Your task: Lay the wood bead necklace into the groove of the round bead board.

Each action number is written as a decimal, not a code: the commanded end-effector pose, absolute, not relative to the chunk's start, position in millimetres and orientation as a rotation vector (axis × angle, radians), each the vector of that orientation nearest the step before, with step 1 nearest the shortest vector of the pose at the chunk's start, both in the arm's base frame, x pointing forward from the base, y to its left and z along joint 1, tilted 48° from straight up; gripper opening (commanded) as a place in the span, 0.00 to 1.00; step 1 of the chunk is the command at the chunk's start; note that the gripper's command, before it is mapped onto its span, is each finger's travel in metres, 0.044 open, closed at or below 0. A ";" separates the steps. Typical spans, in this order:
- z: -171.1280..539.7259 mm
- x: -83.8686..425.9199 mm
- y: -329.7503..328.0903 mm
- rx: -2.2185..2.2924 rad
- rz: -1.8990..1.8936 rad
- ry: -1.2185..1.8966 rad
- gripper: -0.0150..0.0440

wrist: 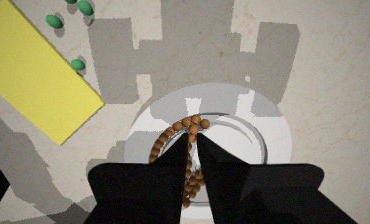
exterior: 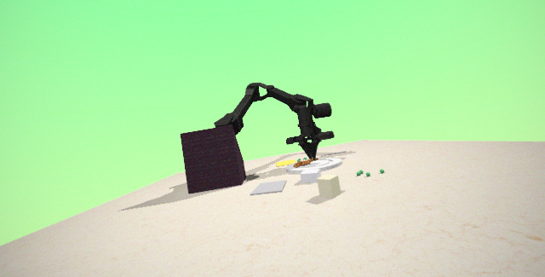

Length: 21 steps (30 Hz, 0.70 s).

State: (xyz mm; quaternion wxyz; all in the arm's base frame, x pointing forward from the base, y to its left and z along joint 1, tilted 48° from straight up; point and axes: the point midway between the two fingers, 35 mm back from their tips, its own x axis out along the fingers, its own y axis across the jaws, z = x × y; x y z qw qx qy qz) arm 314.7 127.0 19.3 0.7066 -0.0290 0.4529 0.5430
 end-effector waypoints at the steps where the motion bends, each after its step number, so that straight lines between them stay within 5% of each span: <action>1: 19.7 314.7 127.0 -0.065 1.207 1.006 0.25; 21: 20.3 335.1 119.2 -0.058 1.204 1.007 0.25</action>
